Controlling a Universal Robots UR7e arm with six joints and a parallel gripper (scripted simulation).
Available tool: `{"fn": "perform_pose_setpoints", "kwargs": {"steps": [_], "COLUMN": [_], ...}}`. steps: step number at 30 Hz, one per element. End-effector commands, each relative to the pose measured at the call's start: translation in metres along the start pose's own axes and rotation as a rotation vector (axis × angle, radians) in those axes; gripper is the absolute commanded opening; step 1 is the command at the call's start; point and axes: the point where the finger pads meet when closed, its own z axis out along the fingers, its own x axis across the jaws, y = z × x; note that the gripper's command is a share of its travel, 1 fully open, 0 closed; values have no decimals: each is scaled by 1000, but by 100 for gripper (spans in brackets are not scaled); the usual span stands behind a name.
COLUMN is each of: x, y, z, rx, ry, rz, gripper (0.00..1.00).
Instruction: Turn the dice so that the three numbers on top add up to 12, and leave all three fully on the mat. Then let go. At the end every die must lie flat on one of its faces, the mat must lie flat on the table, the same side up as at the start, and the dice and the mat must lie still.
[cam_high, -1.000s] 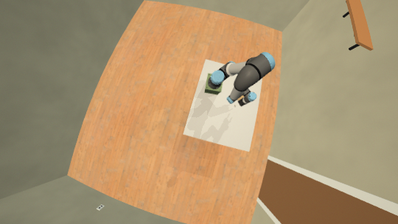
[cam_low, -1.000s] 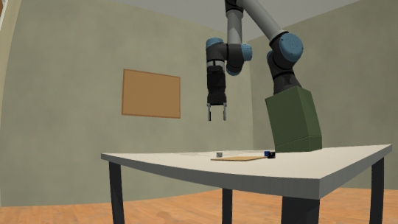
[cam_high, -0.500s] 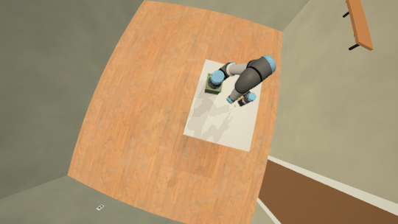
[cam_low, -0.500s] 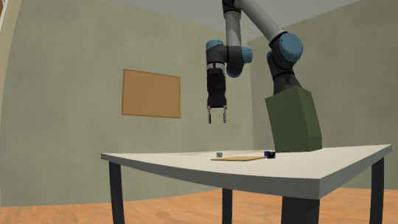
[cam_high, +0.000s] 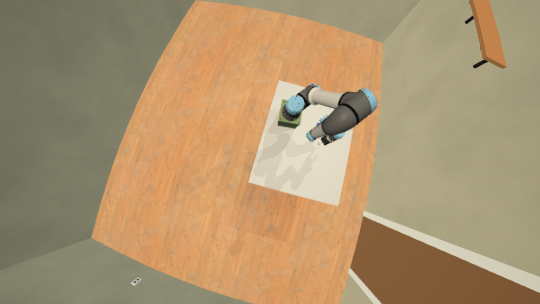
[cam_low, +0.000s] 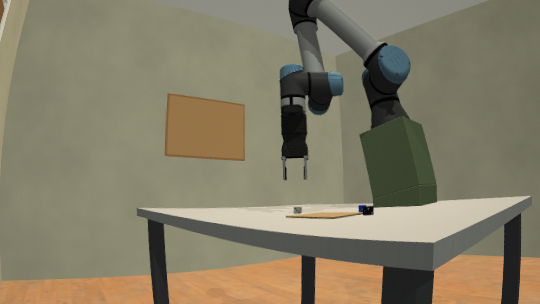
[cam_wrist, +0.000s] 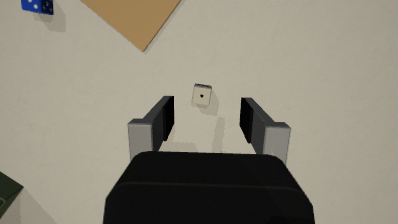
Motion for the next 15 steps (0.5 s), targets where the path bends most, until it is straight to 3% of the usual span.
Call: {"fn": "perform_pose_setpoints", "kwargs": {"steps": [1, 15], "x": [1, 1], "y": [0, 0], "z": [20, 55], "rx": [1, 1], "ry": [3, 3], "rz": [0, 0], "gripper": [100, 100]}}
